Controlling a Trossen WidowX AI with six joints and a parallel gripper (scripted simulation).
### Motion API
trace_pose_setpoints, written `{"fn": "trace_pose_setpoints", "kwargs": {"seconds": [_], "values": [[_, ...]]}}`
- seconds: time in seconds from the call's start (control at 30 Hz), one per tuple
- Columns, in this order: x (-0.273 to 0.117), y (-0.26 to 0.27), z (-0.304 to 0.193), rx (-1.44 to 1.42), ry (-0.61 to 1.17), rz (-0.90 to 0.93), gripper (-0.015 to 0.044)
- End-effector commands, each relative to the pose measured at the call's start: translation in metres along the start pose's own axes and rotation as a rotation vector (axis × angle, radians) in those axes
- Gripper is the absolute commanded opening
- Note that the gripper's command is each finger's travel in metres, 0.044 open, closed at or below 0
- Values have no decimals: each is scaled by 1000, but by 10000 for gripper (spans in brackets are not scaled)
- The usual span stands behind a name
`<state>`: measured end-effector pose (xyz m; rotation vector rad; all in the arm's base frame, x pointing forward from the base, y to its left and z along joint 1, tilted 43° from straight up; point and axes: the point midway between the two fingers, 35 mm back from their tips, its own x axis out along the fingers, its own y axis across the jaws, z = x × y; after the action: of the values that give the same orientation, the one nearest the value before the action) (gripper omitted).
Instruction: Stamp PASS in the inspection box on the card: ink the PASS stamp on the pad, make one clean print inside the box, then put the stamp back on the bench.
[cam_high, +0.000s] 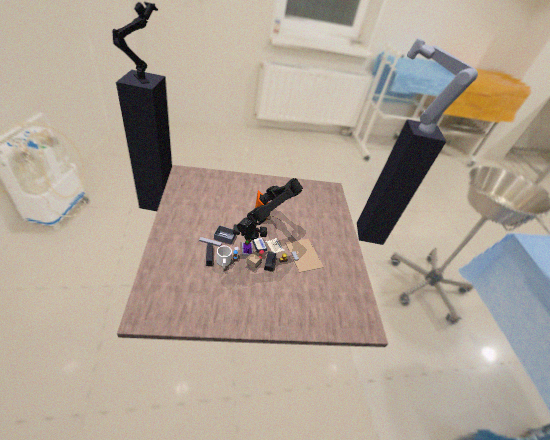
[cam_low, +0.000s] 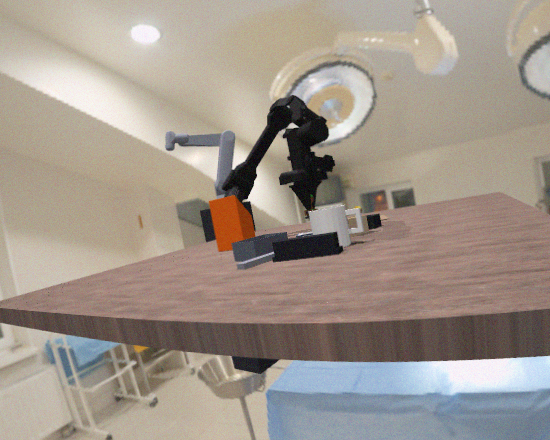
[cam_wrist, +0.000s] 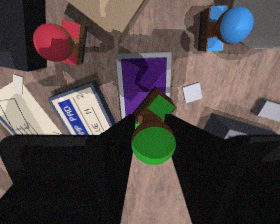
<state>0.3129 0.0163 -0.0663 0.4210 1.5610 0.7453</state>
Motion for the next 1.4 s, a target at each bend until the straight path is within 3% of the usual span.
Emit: {"fn": "trace_pose_setpoints", "kwargs": {"seconds": [0.0,1.37], "values": [[3,0,0,4,-4,4,0],[30,1,1,3,-7,7,0]]}}
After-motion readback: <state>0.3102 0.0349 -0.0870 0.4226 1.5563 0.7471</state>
